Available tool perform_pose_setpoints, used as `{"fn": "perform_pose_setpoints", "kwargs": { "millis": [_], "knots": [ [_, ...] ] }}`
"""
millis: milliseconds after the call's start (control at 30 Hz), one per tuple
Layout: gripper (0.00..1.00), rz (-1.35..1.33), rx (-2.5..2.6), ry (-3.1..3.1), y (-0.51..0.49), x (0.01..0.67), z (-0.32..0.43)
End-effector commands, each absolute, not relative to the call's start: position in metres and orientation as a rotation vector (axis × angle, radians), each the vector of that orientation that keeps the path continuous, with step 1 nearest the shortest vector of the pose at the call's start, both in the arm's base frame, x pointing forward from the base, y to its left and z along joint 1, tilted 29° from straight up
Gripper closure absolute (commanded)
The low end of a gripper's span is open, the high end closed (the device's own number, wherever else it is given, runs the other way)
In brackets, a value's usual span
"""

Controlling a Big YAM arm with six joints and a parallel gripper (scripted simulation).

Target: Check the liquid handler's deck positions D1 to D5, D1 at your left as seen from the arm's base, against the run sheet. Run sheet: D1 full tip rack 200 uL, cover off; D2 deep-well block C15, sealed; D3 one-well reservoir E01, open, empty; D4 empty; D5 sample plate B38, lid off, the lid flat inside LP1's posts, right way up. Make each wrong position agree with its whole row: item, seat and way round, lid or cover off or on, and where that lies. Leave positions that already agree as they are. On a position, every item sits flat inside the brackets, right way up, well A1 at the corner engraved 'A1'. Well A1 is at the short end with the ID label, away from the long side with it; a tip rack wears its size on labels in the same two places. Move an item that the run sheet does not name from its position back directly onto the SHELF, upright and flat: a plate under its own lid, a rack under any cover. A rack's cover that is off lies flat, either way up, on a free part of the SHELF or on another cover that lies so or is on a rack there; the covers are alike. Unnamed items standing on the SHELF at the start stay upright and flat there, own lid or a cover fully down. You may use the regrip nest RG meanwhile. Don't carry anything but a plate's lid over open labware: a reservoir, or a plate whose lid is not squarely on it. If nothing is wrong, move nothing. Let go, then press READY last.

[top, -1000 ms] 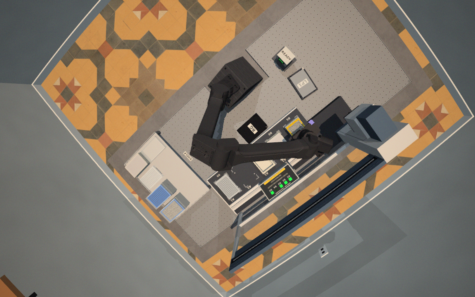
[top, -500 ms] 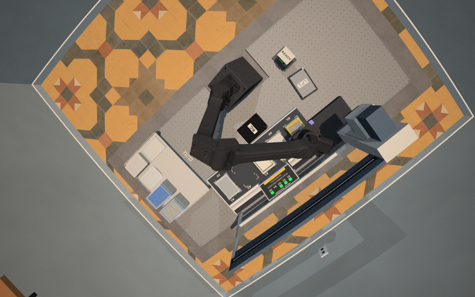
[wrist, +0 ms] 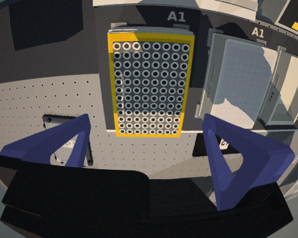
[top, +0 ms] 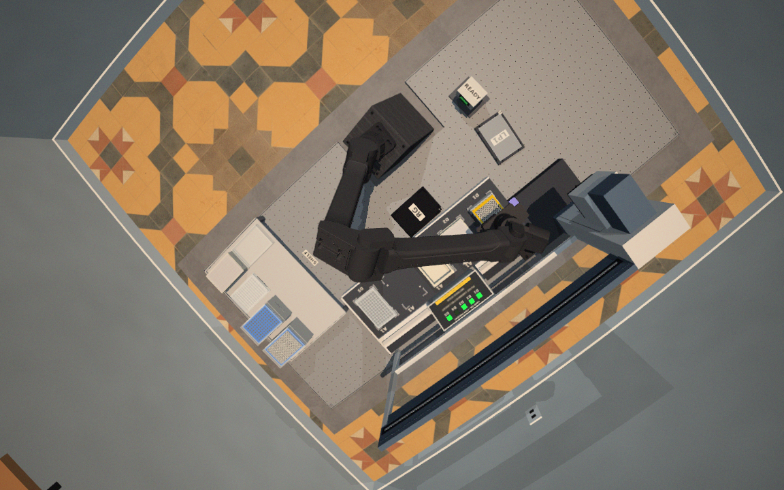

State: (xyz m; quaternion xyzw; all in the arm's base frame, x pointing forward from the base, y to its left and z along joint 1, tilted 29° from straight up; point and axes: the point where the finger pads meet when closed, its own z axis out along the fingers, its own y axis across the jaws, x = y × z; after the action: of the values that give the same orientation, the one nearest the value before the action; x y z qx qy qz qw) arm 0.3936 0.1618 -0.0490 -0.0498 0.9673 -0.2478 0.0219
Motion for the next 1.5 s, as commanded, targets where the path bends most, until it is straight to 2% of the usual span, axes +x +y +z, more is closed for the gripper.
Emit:
{"fn": "perform_pose_setpoints", "kwargs": {
  "millis": [0,700,767,800,900,1200,1367,1467],
  "knots": [
    [0.0,-0.712,-0.075,2.965,0.167,0.412,-0.024],
    [0.0,-0.682,-0.115,2.947,0.215,0.407,0.039],
    [0.0,-0.682,-0.115,2.947,0.215,0.407,0.039],
    [0.0,-0.775,-0.116,3.003,0.192,0.388,0.013],
    [0.0,-0.681,-0.115,2.948,0.222,0.405,0.051],
    [0.0,-0.677,-0.115,2.949,0.235,0.401,0.079],
    [0.0,-0.761,-0.098,2.997,0.213,0.388,0.063],
    [0.0,-0.674,-0.115,2.95,0.245,0.399,0.097]
  ]
}}
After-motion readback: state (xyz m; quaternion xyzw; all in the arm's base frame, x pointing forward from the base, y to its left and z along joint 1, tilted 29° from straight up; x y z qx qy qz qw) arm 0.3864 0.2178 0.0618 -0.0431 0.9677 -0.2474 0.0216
